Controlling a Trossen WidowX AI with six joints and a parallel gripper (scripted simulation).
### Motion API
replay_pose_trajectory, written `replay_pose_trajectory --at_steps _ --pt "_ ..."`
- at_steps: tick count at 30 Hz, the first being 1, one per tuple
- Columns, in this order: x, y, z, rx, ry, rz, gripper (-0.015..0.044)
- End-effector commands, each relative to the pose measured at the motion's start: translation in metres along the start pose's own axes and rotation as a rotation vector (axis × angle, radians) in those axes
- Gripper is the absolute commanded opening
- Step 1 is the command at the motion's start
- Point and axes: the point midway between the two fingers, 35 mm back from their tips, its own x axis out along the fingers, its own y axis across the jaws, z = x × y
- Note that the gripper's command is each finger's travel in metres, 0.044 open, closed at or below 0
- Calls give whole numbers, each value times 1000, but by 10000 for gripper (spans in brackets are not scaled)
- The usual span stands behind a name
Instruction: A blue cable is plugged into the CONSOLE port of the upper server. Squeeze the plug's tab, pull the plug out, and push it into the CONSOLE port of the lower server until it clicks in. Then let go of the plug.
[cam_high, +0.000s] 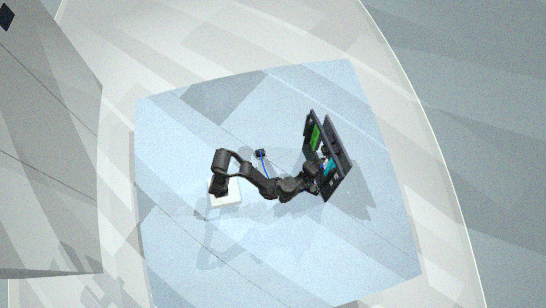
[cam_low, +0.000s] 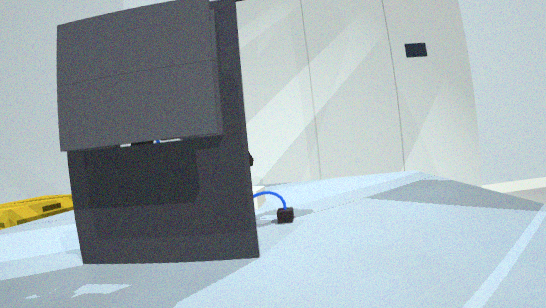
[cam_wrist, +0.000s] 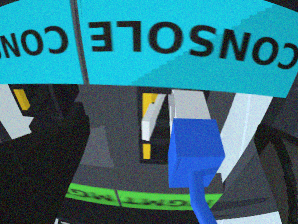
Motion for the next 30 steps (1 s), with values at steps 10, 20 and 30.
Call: replay_pose_trajectory --at_steps 10,20,30 --pt "-10 -2 -2 -4 4 1 440" --pt "-17 -4 -2 -4 4 0 440" --pt "-24 -6 -3 -4 4 0 440"
